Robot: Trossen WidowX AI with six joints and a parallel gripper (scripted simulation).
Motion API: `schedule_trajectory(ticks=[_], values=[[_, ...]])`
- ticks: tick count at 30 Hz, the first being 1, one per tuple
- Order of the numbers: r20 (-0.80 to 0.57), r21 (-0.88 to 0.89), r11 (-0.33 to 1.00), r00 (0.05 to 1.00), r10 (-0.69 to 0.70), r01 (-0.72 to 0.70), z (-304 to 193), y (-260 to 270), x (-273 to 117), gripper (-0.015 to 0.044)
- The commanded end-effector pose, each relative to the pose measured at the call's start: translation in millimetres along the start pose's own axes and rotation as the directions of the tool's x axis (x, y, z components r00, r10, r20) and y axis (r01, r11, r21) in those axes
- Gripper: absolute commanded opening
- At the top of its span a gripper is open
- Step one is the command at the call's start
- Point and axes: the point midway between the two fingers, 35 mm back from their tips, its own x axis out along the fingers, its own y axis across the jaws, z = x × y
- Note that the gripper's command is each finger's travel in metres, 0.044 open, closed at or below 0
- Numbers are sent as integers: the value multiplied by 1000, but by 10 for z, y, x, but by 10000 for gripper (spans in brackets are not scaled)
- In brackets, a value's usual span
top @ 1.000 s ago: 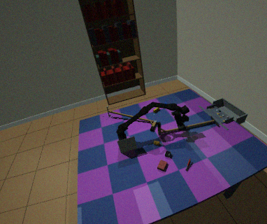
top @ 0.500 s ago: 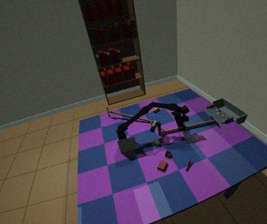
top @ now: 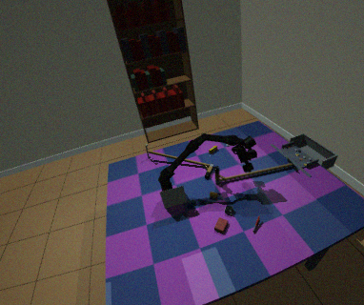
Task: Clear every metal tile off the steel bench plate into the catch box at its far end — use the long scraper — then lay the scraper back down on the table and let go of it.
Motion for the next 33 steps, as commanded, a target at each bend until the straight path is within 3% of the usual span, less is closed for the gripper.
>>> schedule_trajectory(ticks=[1,33], values=[[37,6,1000,999,19,-19,44,0,-173,440],[347,-18,993,931,112,-113,123,-73,-1631,440]])
